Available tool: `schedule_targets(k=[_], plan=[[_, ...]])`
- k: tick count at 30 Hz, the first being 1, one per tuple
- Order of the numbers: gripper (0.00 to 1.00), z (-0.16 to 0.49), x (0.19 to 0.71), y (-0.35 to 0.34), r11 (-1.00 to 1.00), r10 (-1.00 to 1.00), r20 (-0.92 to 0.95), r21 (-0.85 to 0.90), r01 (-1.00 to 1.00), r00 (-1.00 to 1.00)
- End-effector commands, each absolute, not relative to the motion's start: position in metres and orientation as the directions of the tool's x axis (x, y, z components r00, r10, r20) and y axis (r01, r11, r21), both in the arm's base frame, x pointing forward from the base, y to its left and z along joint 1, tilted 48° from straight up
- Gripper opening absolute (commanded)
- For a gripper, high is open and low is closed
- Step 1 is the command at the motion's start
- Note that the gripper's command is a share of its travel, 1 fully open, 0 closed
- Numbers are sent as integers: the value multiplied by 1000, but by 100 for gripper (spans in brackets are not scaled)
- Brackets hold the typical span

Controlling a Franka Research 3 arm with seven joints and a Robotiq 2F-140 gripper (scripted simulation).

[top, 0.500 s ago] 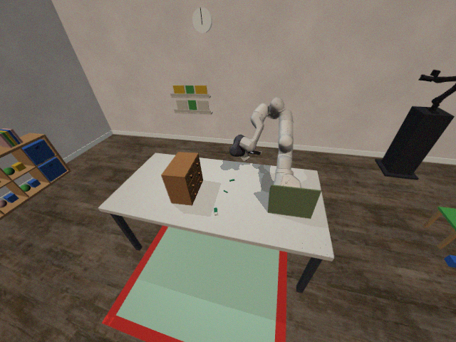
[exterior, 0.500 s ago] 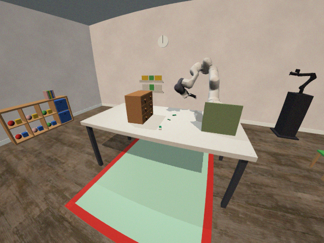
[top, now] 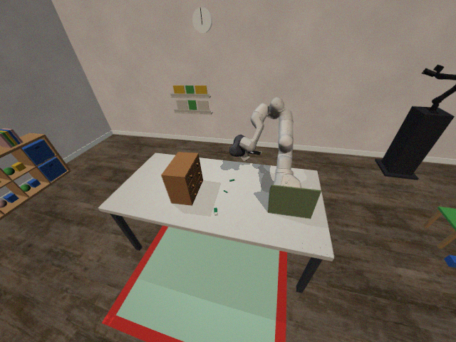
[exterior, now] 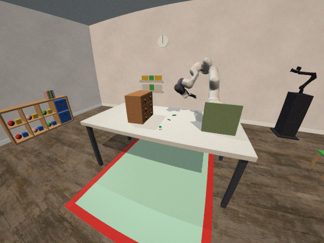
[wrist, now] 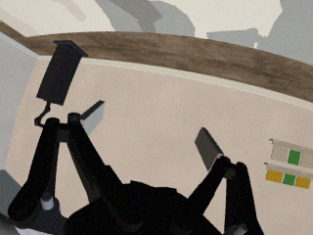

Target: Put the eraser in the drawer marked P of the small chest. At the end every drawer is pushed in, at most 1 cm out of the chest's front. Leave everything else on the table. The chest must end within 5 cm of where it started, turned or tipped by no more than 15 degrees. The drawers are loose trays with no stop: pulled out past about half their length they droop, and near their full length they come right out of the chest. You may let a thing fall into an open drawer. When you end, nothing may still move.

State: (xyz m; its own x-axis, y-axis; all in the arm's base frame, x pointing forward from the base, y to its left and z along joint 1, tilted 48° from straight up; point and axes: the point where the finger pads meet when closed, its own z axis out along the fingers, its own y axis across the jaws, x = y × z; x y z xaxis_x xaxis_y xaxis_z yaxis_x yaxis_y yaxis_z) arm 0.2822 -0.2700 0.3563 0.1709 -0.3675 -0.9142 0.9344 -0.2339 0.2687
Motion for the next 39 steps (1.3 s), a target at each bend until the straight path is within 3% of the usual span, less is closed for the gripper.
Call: schedule_targets(k=[1, 4, 7, 9, 10, 15, 17, 22, 23, 29, 30, 36, 37, 39], plan=[[100, 356, 282, -270, -234, -367, -914, 269, 934, 171], [100, 353, 286, -267, -227, -359, -912, 289, 930, 196], [100, 324, 323, -230, -185, -258, -859, 492, 850, 442], [100, 324, 323, -230, -185, -258, -859, 492, 850, 442], [100, 307, 344, -204, -186, -202, -815, 576, 796, 543], [100, 307, 344, -204, -185, -191, -800, 599, 779, 569], [100, 288, 368, -169, -207, -114, -708, 703, 680, 697], [100, 288, 368, -169, -207, -114, -708, 703, 680, 697], [100, 269, 391, -126, -251, -45, -610, 773, 582, 791], [100, 269, 391, -126, -257, -39, -587, 788, 560, 809], [100, 252, 413, -77, -323, 18, -474, 831, 453, 881], [100, 252, 413, -77, -331, 21, -449, 840, 430, 893], [100, 238, 431, -26, -412, 59, -325, 853, 320, 944], [100, 238, 431, -26, -418, 59, -311, 856, 306, 949]])
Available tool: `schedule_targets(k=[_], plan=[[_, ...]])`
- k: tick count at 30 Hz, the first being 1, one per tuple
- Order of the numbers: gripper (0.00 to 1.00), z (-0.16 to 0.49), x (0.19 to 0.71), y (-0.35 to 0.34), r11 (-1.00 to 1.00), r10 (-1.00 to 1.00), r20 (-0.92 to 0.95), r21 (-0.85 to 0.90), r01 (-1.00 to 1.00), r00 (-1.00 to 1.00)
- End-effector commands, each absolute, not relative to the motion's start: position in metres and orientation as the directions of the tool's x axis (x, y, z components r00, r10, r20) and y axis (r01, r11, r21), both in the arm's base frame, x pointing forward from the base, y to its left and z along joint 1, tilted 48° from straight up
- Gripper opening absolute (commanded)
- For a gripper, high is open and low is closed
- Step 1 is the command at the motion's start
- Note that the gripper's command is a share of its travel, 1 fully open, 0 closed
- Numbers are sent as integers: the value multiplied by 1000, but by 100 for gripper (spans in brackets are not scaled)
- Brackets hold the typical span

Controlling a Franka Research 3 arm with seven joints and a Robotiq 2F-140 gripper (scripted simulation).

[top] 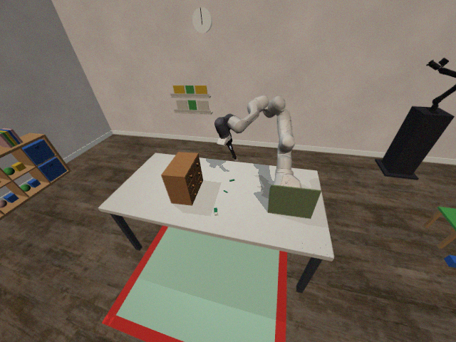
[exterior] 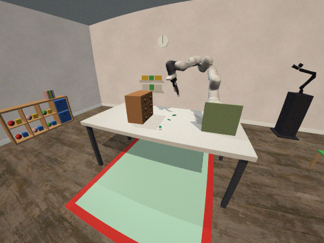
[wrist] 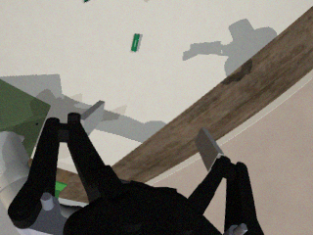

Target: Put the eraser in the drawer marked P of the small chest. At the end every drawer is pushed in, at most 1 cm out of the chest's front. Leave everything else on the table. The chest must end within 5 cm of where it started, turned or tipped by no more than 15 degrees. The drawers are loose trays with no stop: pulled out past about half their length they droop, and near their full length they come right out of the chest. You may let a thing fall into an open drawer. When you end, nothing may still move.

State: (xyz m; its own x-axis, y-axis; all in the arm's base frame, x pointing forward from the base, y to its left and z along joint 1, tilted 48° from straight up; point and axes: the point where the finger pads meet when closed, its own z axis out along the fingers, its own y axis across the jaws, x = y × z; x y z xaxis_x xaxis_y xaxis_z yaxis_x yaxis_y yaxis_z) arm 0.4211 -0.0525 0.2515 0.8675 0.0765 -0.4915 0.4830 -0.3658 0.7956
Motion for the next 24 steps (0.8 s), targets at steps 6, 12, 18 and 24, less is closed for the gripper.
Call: schedule_targets(k=[6, 12, 18, 24], plan=[[100, 229, 443, 23, -503, 73, -189, 841, 200, 979], [100, 223, 451, 64, -574, 70, -94, 811, 118, 993], [100, 221, 456, 95, -624, 60, -31, 779, 62, 998], [100, 219, 459, 123, -669, 46, 23, 743, 14, 999]])
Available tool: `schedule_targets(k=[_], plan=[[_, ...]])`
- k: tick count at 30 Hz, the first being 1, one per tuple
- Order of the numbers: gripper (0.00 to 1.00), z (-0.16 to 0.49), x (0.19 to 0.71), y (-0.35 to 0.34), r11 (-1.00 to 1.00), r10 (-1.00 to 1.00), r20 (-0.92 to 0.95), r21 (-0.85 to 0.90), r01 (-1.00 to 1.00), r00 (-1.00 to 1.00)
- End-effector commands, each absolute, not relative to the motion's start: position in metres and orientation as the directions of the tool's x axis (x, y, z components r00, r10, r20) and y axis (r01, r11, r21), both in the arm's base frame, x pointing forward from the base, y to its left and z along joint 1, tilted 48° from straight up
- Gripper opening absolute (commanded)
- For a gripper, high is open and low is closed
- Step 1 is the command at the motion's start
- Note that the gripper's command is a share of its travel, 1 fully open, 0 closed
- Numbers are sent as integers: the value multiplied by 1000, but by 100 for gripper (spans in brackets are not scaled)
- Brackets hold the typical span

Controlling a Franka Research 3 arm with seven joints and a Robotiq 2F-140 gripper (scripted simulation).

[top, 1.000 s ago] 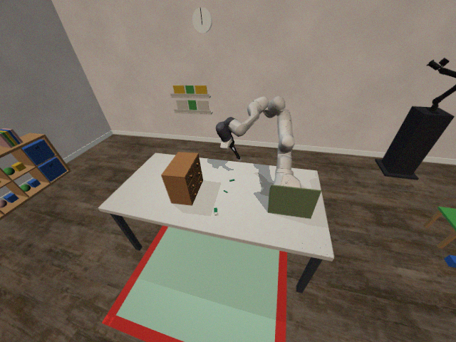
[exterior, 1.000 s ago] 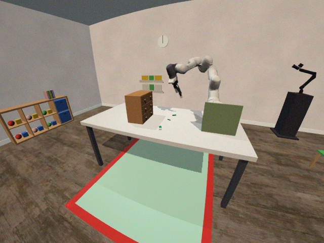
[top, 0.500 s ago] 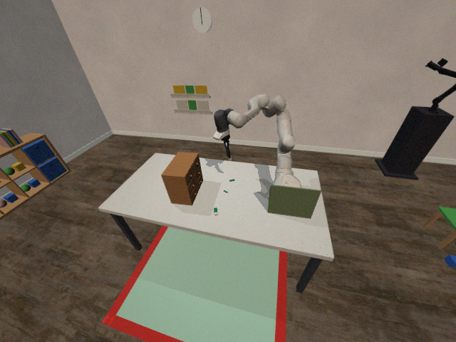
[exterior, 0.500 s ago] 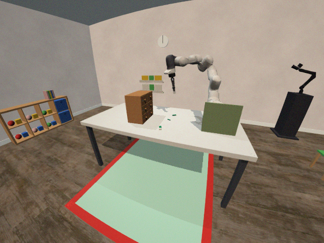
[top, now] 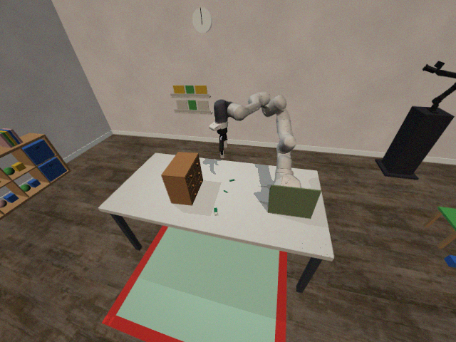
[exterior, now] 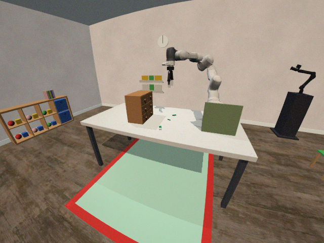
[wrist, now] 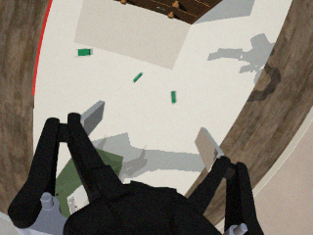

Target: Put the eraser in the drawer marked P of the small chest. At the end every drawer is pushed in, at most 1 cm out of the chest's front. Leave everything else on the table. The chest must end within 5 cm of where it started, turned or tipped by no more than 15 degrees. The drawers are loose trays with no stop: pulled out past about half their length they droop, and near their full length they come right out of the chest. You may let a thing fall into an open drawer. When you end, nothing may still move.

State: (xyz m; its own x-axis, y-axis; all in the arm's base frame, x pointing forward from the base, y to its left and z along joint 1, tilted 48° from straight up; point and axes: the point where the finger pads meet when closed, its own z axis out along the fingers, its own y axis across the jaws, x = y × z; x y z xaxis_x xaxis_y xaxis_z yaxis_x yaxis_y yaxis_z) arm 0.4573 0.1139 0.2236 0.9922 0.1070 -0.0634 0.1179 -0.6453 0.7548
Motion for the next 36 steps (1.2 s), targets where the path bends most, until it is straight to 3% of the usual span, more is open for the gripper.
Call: schedule_targets(k=[1, 36], plan=[[100, 219, 459, 123, -669, 46, 23, 743, 14, 999], [100, 220, 459, 121, -666, 52, 16, 746, 23, 999]])
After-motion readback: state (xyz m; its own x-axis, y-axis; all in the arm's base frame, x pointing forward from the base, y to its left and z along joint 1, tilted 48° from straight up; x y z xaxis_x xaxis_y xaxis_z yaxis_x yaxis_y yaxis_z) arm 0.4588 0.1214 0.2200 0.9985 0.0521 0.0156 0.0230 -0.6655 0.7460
